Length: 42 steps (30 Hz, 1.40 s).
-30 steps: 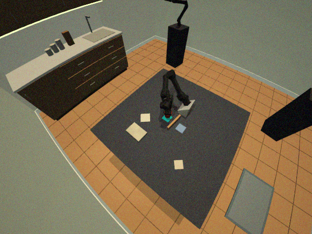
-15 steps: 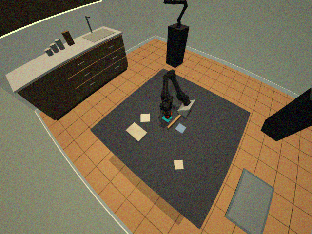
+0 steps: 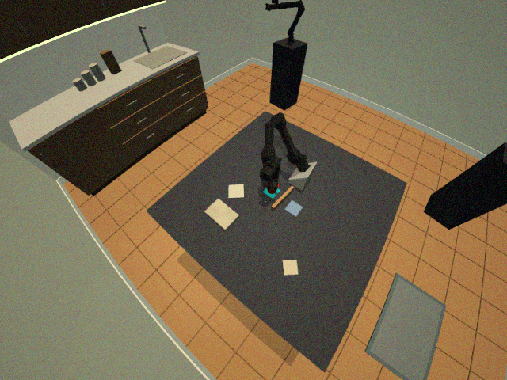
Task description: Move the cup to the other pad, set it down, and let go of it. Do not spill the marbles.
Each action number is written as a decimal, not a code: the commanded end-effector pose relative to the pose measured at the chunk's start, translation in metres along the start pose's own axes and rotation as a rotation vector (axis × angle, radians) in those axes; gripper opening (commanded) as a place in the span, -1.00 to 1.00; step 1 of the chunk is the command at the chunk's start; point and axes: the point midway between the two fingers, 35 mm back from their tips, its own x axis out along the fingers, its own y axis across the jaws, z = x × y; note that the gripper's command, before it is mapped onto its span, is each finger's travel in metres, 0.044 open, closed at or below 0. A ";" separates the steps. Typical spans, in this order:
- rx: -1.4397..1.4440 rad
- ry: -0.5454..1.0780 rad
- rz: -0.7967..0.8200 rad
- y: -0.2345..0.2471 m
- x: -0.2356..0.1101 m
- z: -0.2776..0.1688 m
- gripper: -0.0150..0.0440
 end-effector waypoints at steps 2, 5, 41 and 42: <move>0.002 0.000 0.000 0.000 0.000 0.000 -0.49; 0.002 0.000 0.000 0.000 0.000 0.000 -0.49; -0.001 0.003 0.002 0.002 -0.020 -0.001 -0.06; -0.001 0.003 0.002 0.002 -0.021 -0.001 -0.06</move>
